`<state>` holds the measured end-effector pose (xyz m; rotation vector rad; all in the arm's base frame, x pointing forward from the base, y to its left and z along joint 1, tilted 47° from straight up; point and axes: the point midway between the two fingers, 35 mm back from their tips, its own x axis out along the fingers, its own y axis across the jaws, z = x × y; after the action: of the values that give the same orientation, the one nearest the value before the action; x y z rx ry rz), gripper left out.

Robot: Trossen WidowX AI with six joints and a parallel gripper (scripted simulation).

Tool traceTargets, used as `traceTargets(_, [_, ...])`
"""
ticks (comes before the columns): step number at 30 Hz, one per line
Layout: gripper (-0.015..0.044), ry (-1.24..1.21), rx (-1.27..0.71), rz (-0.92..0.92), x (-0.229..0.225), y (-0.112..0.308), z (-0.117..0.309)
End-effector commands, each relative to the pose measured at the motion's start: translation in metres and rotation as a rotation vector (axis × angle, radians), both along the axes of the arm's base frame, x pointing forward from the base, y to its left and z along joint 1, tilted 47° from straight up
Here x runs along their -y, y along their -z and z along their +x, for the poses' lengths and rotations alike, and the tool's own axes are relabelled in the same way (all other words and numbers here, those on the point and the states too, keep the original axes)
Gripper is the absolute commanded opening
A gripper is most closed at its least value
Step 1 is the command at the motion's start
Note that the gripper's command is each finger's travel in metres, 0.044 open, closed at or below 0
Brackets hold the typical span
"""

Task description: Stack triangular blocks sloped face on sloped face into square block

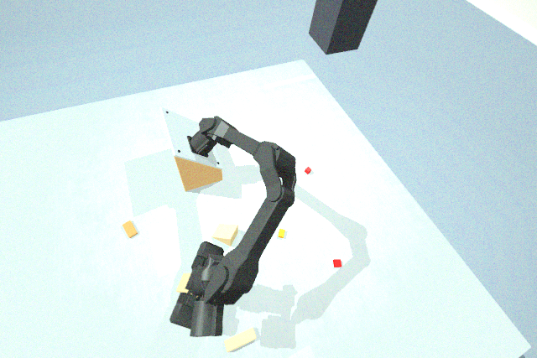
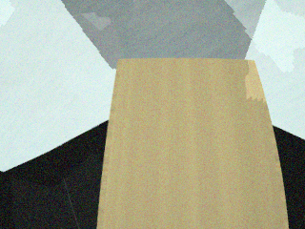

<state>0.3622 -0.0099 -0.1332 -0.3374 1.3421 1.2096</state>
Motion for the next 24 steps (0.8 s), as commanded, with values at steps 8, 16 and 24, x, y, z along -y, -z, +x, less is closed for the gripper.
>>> traceTargets(8, [0.0000,0.118,0.114,0.223,0.017,0.000,-0.011])
traceTargets(16, [0.0000,0.207,0.199,0.388,0.030,0.004,-0.019])
traceTargets(24, [0.0000,0.297,0.285,0.554,0.040,0.011,-0.028])
